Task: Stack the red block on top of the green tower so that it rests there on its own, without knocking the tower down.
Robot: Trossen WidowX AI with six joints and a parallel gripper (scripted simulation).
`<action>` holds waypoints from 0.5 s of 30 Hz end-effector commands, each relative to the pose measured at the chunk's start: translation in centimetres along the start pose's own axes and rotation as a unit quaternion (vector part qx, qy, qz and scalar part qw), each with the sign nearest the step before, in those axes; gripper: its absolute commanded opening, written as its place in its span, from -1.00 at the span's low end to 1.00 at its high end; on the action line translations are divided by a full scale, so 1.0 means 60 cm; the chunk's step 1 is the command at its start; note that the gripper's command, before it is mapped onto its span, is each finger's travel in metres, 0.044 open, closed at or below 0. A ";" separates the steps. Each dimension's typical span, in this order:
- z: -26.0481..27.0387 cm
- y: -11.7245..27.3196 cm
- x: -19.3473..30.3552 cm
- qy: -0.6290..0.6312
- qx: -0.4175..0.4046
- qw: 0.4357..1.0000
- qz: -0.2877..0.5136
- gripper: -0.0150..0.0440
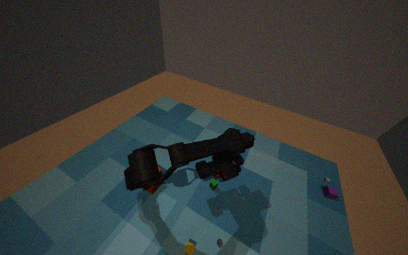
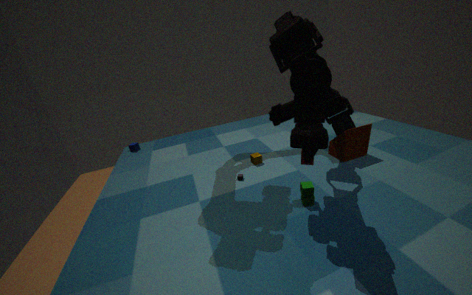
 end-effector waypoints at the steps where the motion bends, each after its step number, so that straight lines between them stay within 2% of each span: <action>1: -0.003 -0.012 0.003 -0.005 -0.001 1.000 0.003 -0.49; 6: 0.000 -0.053 0.006 -0.005 -0.001 1.000 0.002 -0.49; 15: 0.000 -0.079 0.004 -0.005 -0.001 1.000 0.002 -0.49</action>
Point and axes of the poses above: the point midway between the two fingers, 35 mm back from their tips, its own y axis back along the fingers, its own z axis across the jaws, x = y × z, the point moved 8 cm from there along y, back along the fingers, and after that the axes turned 2 degrees about -y, right-handed, at the moved point
